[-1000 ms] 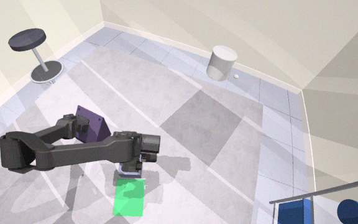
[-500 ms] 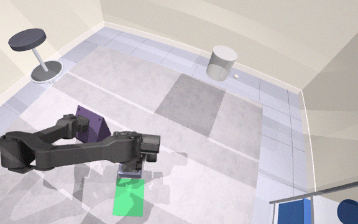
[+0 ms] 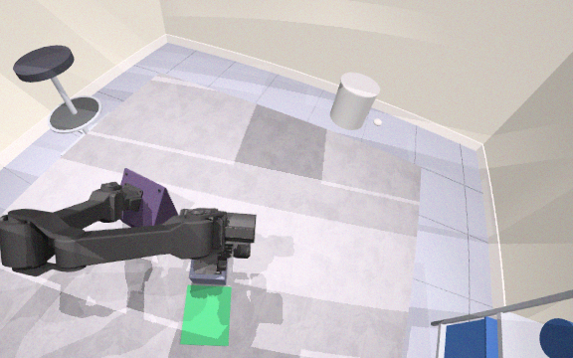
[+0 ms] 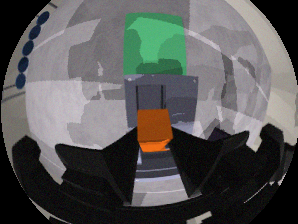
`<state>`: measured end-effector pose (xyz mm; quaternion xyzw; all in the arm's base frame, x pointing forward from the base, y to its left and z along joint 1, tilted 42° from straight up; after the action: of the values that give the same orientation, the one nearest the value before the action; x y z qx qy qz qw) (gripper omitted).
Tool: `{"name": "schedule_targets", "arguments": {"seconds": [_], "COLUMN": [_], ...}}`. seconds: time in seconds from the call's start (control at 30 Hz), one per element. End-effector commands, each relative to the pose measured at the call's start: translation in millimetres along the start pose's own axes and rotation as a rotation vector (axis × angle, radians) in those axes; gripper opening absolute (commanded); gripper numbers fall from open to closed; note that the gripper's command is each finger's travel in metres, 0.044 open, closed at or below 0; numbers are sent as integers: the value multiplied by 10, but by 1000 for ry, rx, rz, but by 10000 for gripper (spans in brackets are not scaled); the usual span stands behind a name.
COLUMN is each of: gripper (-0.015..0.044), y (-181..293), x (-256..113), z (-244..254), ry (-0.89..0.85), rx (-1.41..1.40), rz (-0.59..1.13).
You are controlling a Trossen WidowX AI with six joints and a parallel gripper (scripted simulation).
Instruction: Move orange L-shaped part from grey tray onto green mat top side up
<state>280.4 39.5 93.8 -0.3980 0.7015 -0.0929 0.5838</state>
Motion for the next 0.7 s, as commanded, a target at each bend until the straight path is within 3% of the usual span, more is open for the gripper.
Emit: {"name": "schedule_targets", "arguments": {"seconds": [0.0,0.67], "gripper": [0,0], "y": [-5,1], "x": [-68,-373], "z": [9,4], "ry": [-4,-2], "rx": [5,1], "rz": [2,2]}}
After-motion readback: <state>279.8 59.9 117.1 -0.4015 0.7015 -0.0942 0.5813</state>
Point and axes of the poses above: the point midway between the two fingers, 35 mm back from their tips, its own x axis out along the fingers, its own z axis across the jaws, y = z × x, the point moved 10 cm from there along -x, back along the fingers, and after that the axes turned 5 degrees about -x, right-handed, at the moved point
